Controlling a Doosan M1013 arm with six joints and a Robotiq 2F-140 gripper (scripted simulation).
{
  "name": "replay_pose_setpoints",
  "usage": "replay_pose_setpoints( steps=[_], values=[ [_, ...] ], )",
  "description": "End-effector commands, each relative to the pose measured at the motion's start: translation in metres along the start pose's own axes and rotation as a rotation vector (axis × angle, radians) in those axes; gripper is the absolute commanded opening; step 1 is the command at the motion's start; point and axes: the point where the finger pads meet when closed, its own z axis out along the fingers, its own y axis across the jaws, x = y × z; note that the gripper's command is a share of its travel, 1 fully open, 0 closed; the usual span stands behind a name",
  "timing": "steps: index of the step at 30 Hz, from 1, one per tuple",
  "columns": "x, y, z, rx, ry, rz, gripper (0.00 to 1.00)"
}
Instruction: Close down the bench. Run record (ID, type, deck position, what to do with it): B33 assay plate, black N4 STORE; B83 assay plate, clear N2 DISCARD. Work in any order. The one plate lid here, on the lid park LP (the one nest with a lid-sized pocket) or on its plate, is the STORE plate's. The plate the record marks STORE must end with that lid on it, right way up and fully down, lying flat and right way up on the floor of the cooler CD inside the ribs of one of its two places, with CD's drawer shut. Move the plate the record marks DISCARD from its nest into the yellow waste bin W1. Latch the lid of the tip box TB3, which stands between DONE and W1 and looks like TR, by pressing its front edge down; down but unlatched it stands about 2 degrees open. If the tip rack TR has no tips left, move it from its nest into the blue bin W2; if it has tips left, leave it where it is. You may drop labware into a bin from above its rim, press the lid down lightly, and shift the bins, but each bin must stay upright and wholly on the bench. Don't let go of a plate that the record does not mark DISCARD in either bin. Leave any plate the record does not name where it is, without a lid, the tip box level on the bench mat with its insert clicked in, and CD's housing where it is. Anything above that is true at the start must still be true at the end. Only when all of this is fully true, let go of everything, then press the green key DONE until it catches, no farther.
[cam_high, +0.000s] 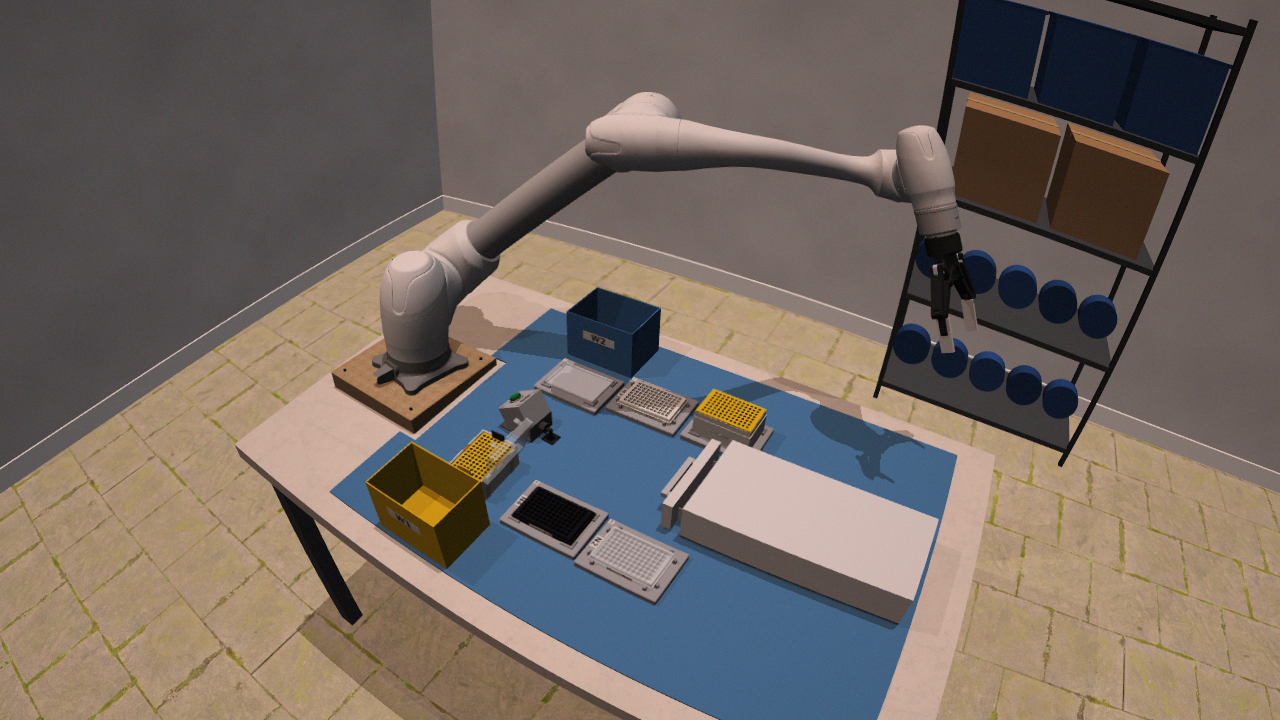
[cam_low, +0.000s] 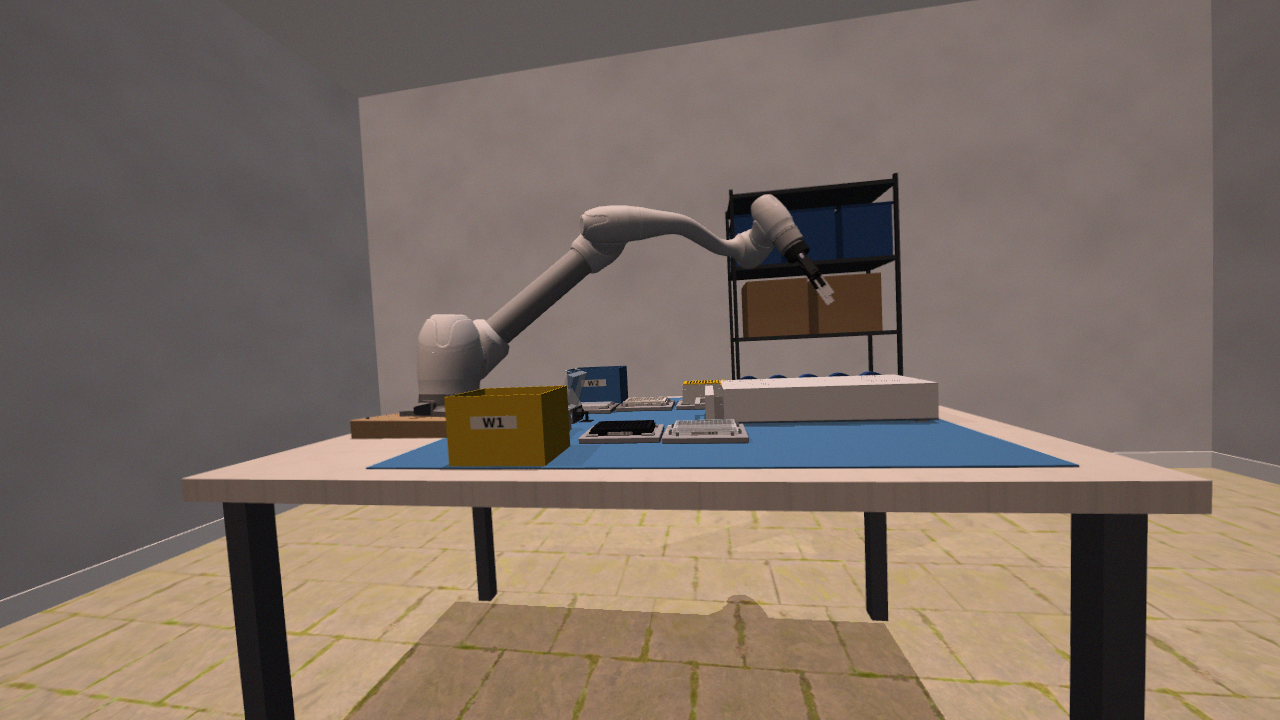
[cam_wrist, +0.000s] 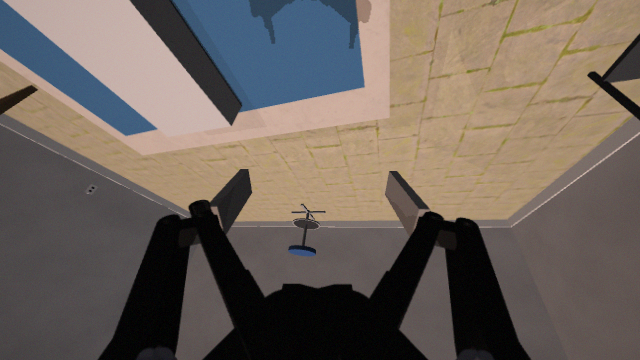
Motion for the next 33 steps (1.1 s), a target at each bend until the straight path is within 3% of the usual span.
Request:
replay_pose_setpoints(
  steps=[1, 17, 18, 33],
  values=[
    [0.000, 0.000, 0.000, 0.000, 0.000, 0.000, 1.00],
    [0.000, 0.000, 0.000, 0.000, 0.000, 0.000, 1.00],
    [0.000, -0.005, -0.001, 0.002, 0.007, 0.033, 0.00],
    [0.011, -0.067, -0.012, 0.023, 0.064, 0.306, 0.00]
  ],
)
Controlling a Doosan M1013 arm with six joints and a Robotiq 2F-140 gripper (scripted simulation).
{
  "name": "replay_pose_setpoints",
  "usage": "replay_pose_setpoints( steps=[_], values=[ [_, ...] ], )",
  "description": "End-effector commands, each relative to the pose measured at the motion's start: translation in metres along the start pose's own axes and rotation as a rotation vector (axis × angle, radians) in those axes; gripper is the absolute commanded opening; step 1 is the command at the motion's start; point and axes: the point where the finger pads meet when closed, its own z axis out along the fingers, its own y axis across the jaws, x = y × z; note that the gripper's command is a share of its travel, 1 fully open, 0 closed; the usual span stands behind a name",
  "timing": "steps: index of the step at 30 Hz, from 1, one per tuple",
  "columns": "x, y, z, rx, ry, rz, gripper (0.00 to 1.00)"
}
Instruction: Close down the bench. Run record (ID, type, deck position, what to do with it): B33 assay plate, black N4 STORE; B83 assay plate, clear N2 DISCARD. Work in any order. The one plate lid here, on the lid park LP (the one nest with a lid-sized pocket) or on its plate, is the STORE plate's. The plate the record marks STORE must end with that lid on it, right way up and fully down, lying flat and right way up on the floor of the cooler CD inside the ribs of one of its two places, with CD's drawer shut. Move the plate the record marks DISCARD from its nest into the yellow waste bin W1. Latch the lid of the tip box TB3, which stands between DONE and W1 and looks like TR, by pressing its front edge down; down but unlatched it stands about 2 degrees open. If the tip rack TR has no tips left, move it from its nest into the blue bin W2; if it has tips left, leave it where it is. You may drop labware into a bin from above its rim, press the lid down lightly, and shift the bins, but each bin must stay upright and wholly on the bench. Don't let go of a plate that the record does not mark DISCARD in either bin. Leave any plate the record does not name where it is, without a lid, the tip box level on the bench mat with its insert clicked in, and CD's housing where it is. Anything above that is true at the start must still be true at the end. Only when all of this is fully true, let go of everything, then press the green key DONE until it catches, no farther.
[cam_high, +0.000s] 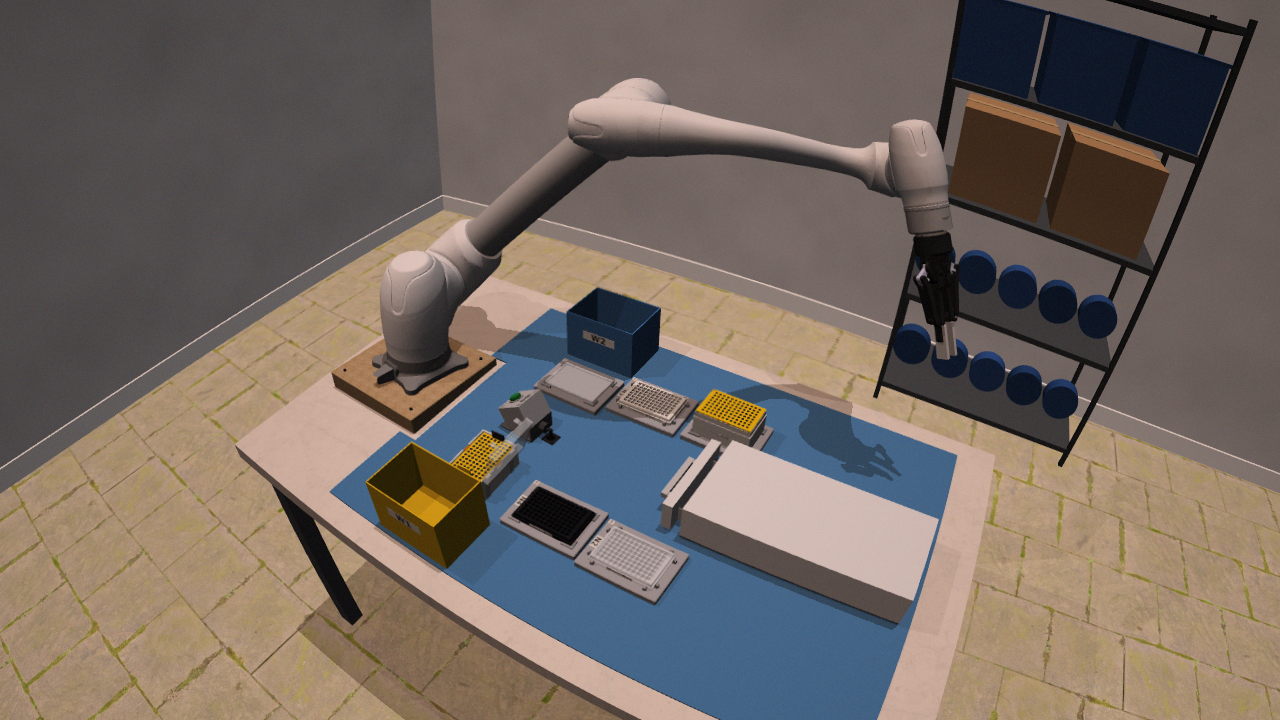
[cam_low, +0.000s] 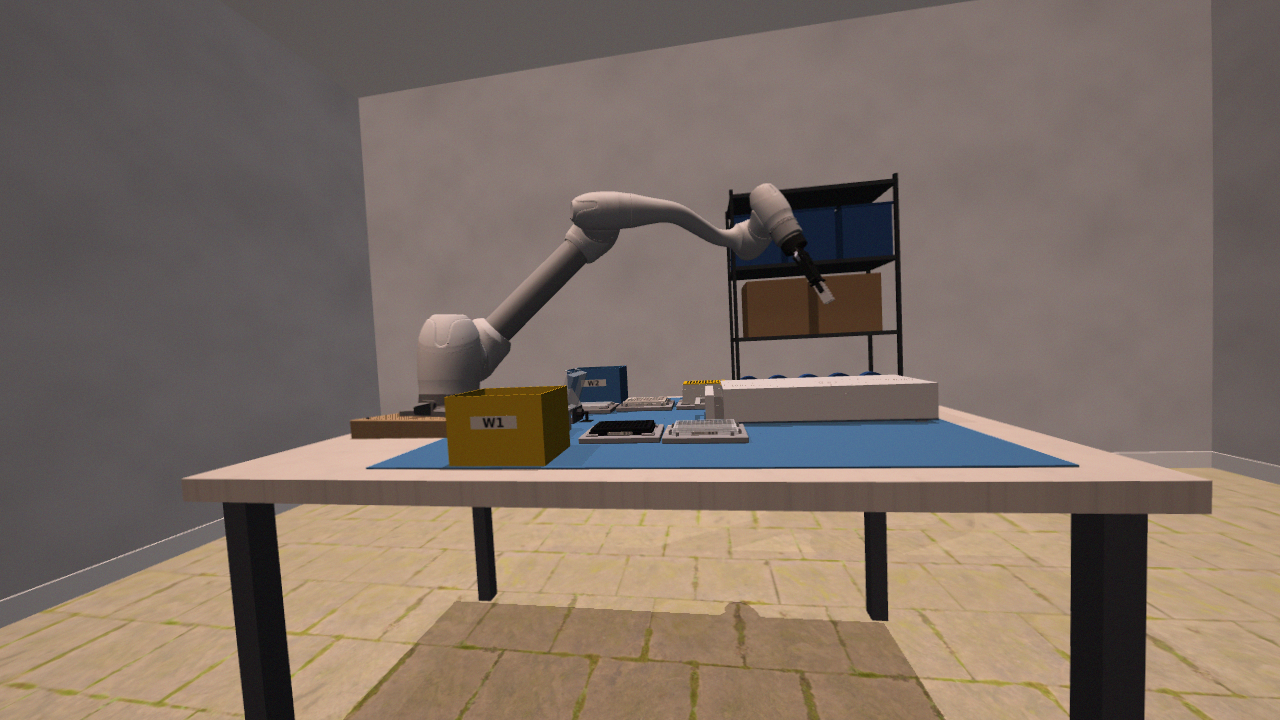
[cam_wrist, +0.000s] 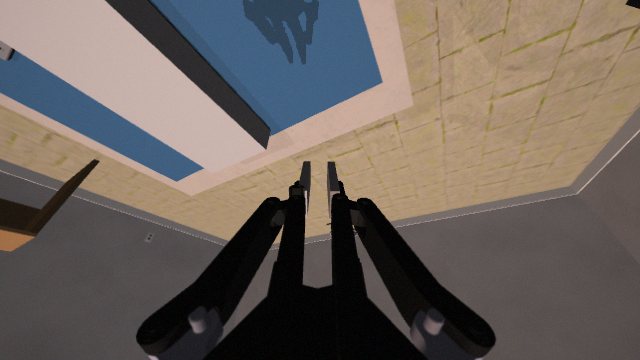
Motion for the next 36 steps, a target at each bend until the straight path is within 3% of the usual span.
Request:
replay_pose_setpoints(
  steps=[1, 36],
  values=[
    [0.000, -0.010, -0.002, 0.003, 0.010, 0.059, 0.00],
    [0.018, -0.151, -0.027, 0.074, 0.102, 0.598, 0.00]
  ],
)
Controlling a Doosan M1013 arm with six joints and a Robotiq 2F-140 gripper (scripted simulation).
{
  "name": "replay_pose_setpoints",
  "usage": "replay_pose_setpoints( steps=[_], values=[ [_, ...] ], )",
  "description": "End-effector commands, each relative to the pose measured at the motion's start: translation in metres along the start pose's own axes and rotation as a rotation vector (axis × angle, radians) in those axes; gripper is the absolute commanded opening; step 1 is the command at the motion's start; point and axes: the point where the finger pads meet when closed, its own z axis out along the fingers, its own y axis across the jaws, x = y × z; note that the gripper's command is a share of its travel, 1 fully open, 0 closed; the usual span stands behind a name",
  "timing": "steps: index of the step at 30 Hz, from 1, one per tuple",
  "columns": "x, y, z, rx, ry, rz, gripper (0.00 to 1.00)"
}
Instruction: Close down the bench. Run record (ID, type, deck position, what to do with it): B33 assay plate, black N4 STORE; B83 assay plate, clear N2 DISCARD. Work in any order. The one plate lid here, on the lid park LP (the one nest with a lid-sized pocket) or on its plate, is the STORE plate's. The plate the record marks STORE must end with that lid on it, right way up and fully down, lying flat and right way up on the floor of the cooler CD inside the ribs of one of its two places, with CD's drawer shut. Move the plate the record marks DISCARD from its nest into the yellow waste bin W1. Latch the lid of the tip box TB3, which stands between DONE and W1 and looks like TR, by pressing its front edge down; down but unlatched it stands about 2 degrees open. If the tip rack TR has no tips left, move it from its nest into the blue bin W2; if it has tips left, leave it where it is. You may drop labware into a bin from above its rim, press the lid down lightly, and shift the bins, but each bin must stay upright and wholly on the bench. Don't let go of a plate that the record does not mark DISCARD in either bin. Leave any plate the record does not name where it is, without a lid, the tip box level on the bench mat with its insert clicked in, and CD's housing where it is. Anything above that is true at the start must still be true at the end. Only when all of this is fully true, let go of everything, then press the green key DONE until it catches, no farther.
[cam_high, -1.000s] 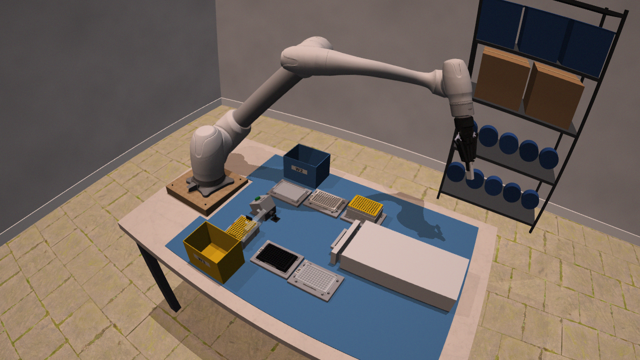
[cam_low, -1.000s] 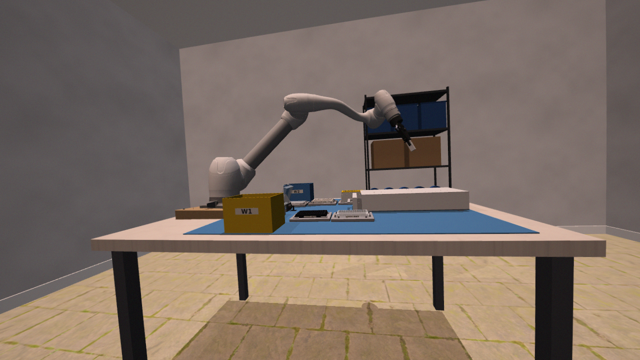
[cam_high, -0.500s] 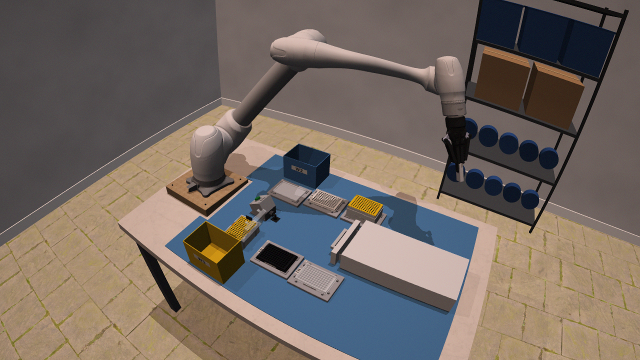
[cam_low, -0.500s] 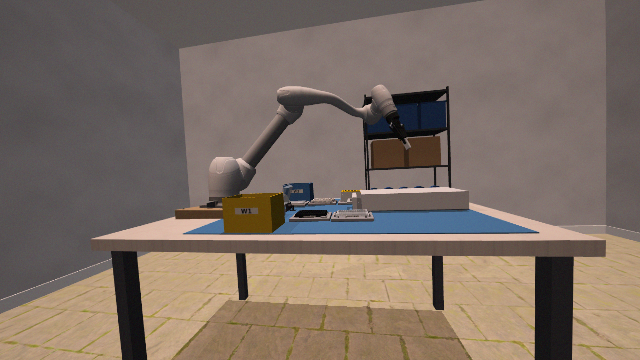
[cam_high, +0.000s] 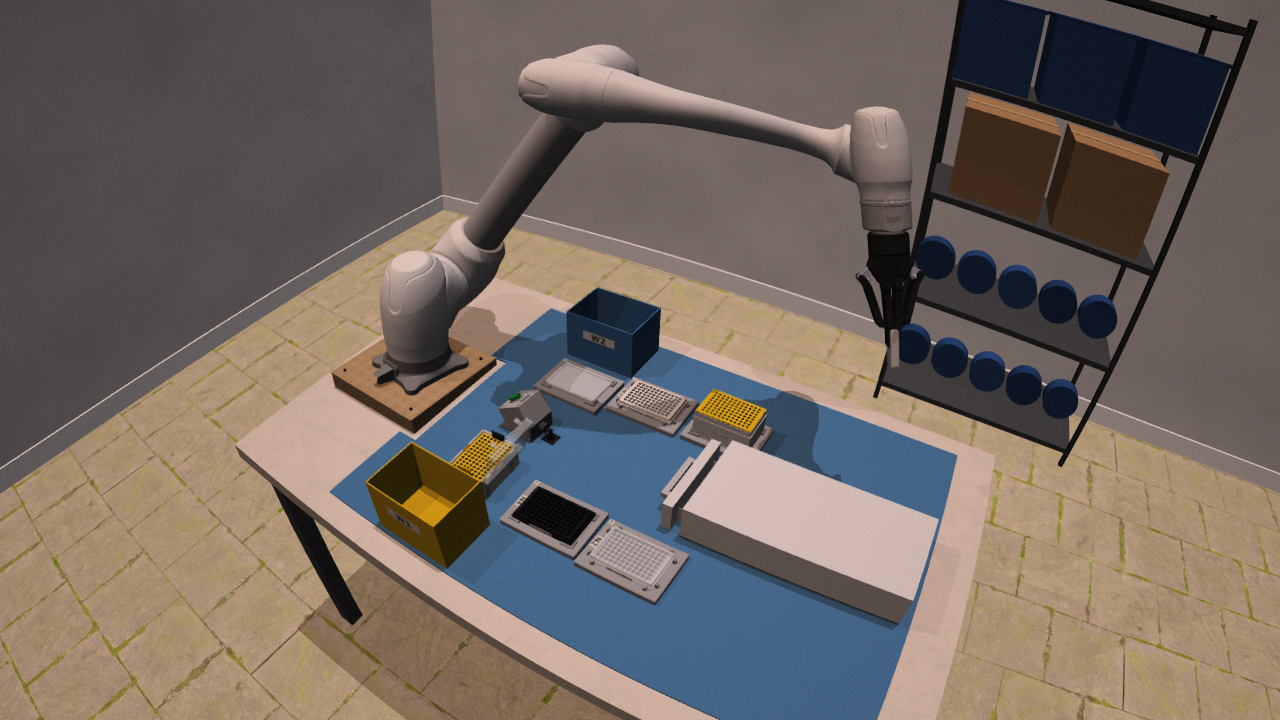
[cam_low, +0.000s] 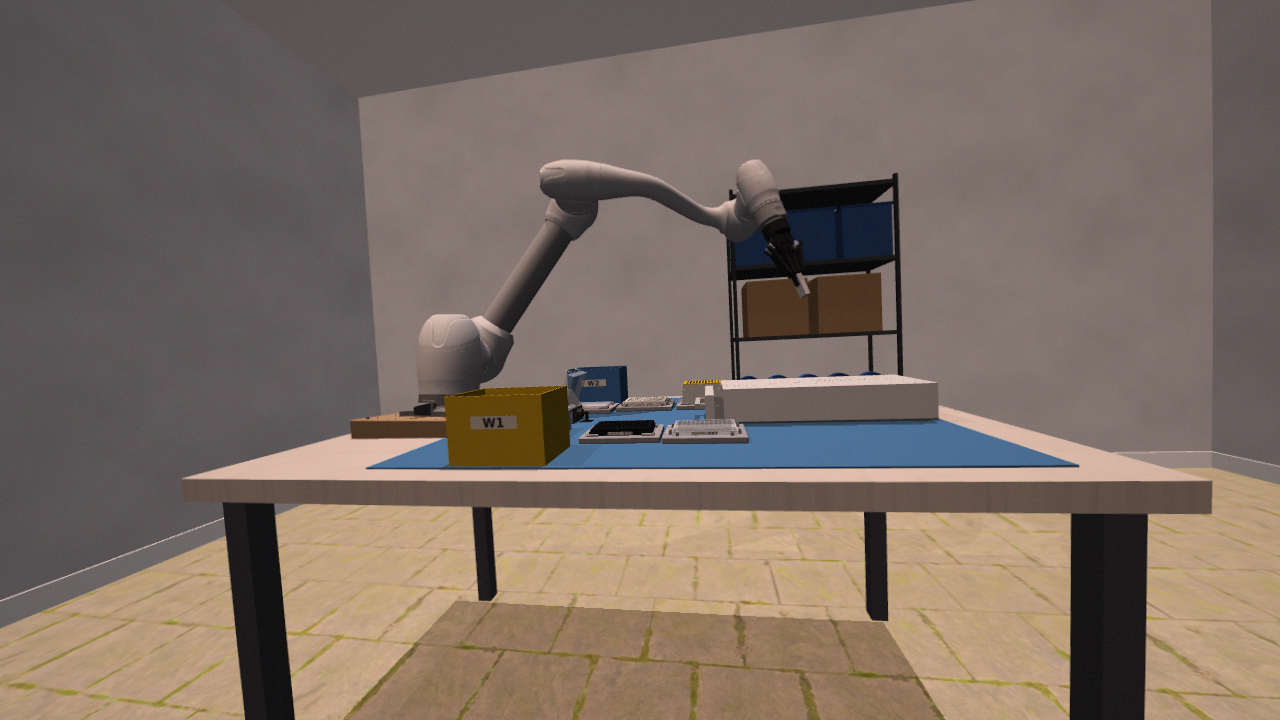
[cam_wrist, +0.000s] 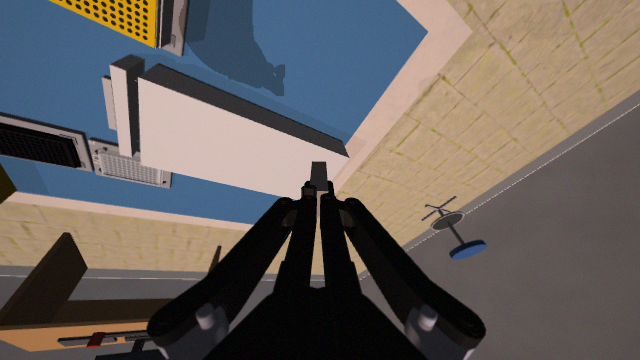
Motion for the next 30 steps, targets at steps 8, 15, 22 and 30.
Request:
replay_pose_setpoints(
  steps=[8, 15, 22, 30],
  values=[
    [-0.013, -0.044, -0.006, 0.019, 0.017, 0.138, 0.00],
    [-0.019, -0.073, -0.009, 0.037, 0.030, 0.246, 0.00],
    [-0.024, -0.101, -0.012, 0.056, 0.042, 0.355, 0.00],
    [-0.028, -0.136, -0.016, 0.082, 0.054, 0.497, 0.00]
  ],
)
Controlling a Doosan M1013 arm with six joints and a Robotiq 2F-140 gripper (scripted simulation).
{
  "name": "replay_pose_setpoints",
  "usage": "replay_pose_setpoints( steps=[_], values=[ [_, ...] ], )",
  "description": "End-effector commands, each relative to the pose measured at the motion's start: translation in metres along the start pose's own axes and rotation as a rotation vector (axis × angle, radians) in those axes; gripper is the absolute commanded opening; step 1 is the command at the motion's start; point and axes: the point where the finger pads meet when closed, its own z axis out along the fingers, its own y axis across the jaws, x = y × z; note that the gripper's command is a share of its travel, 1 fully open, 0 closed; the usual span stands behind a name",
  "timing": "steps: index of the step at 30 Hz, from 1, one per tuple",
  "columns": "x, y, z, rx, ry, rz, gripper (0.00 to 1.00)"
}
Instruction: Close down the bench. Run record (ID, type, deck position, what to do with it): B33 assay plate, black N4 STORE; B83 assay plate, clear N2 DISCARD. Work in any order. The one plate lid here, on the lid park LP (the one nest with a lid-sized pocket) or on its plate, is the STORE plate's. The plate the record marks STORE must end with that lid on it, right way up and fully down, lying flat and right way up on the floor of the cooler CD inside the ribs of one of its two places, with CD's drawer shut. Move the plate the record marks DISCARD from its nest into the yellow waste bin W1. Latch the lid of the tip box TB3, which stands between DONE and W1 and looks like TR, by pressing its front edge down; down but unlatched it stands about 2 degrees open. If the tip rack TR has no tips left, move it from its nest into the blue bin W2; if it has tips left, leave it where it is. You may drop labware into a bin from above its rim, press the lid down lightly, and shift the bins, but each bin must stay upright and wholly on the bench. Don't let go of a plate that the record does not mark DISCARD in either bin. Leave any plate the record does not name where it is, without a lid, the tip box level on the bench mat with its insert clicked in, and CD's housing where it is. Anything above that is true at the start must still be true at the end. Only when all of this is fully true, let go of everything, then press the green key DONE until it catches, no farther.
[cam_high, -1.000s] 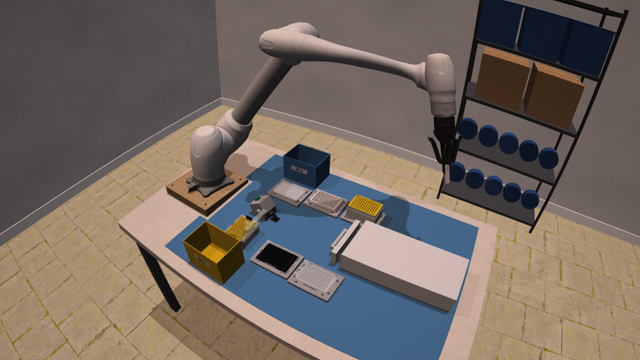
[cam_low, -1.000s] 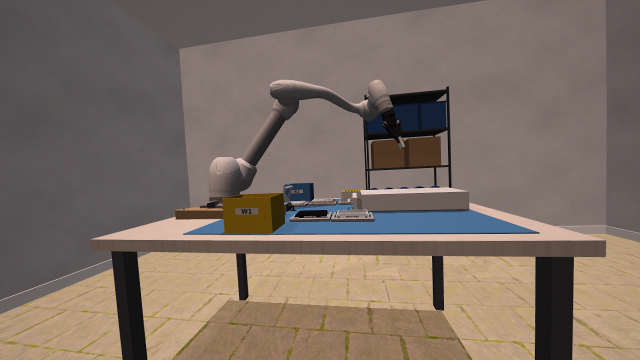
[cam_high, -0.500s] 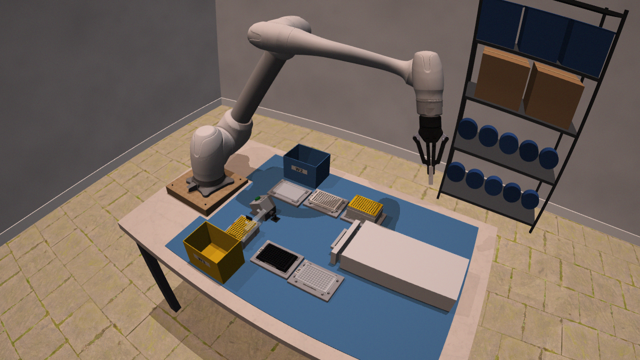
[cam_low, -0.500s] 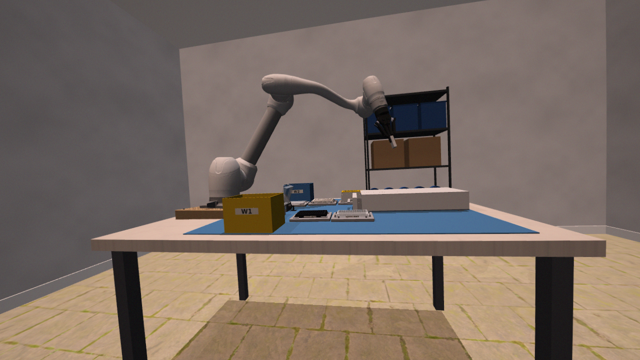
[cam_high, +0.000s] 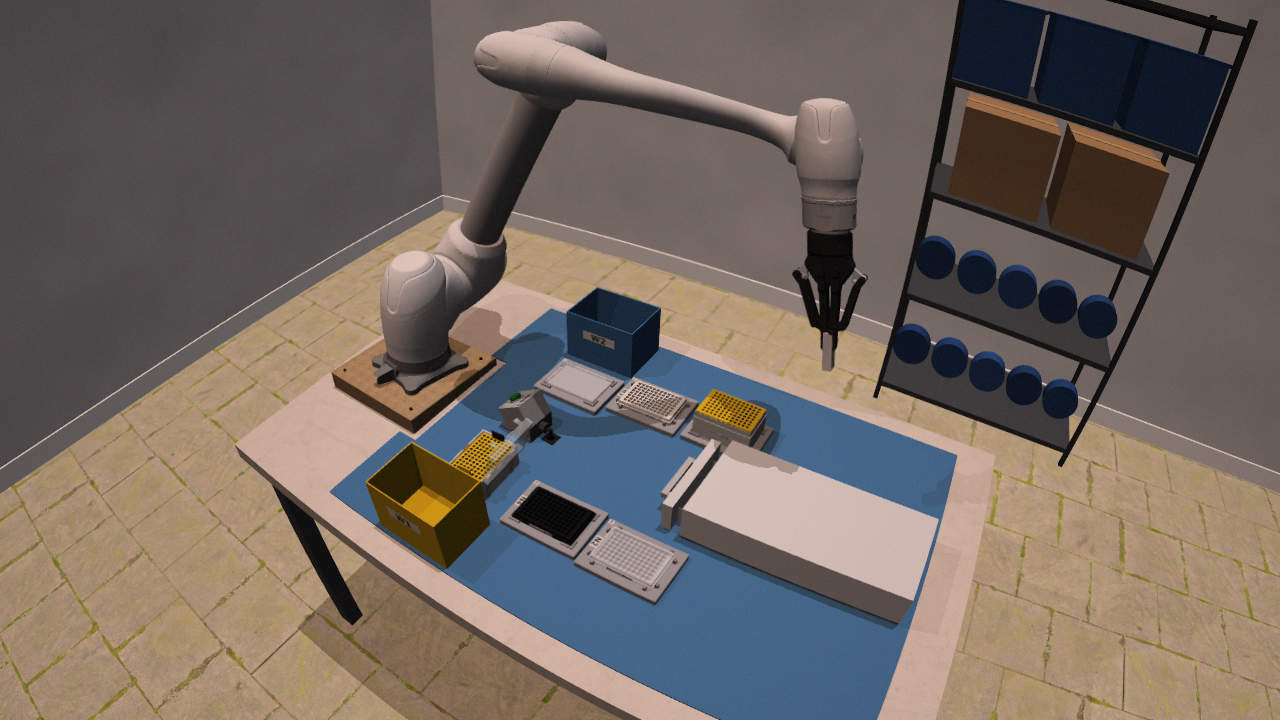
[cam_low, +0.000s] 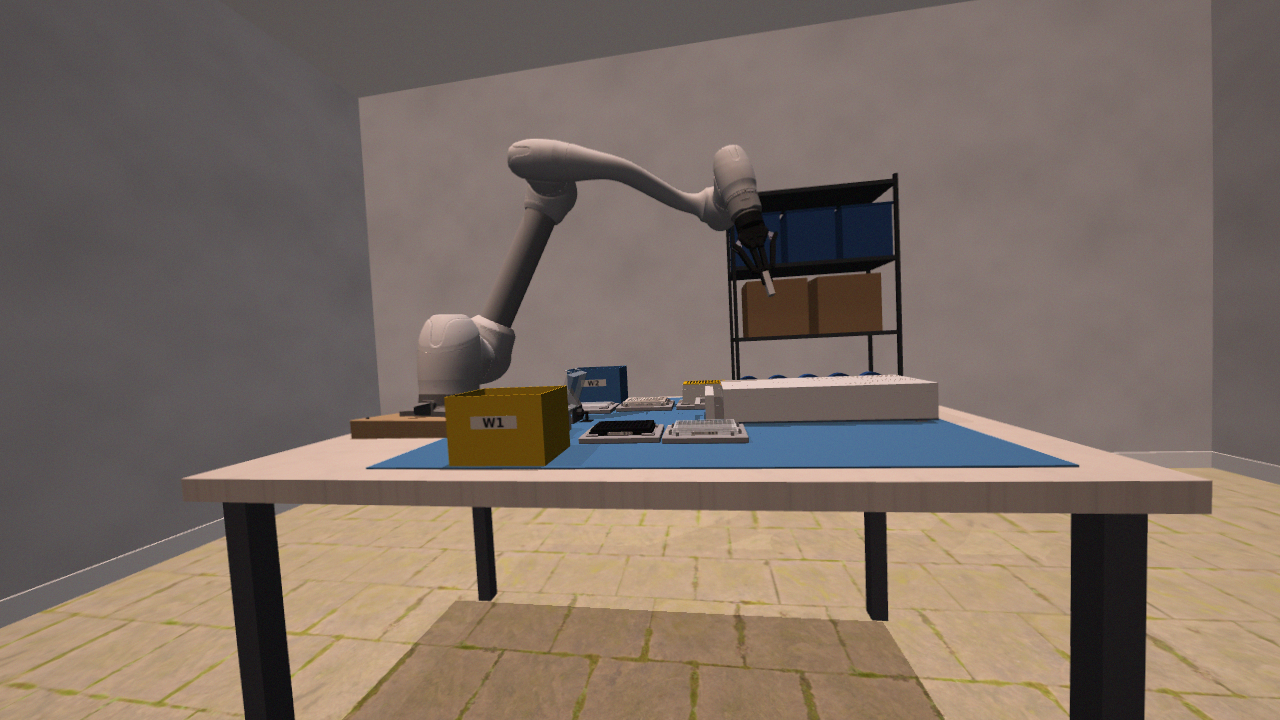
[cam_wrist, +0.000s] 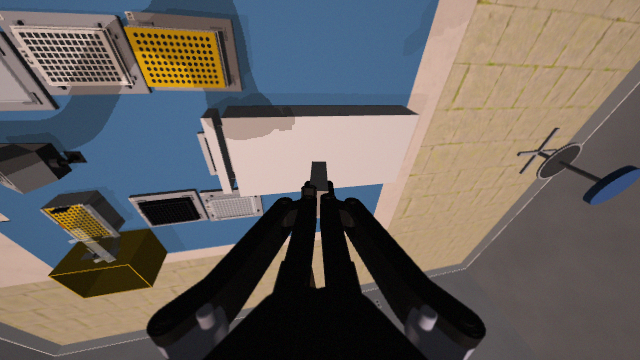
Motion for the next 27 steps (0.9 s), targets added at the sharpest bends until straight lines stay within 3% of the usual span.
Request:
replay_pose_setpoints(
  steps=[1, 27],
  values=[
    [-0.008, -0.013, -0.001, 0.012, 0.006, 0.073, 0.00],
    [-0.054, -0.108, -0.004, 0.082, 0.025, 0.449, 0.00]
  ],
)
